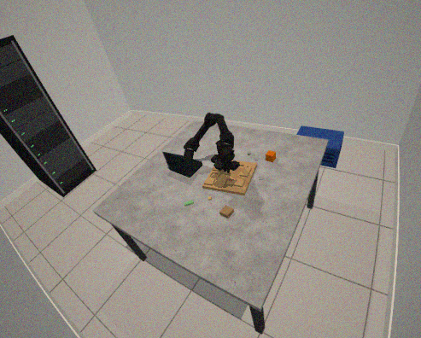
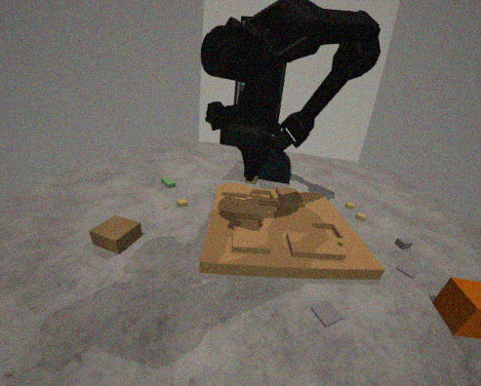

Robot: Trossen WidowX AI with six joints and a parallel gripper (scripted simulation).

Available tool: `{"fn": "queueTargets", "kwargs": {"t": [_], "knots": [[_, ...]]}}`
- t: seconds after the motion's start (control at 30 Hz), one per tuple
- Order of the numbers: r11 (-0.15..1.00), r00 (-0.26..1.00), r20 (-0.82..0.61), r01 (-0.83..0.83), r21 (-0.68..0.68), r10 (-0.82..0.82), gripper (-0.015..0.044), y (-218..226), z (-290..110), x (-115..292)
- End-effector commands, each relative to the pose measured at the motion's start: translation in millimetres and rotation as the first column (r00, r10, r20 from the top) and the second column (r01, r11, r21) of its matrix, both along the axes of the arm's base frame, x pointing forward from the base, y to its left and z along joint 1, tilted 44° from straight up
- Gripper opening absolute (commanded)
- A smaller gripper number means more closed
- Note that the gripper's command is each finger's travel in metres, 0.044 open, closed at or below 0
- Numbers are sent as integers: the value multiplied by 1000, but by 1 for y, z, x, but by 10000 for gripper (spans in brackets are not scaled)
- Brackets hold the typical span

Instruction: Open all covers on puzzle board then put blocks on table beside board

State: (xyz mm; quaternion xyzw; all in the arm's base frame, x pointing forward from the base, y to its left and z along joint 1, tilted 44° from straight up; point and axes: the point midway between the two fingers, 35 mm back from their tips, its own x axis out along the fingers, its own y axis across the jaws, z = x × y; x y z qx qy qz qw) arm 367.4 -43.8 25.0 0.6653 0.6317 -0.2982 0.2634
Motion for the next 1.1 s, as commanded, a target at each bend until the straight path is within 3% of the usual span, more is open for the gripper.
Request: {"fn": "queueTargets", "kwargs": {"t": [0.0, 1.07], "knots": [[1000, 1000, -6, -2, -7, 2, 80, -10, -8, -4], [1000, 1000, -10, 1, -26, -1, 80, -97, -82, -59]]}}
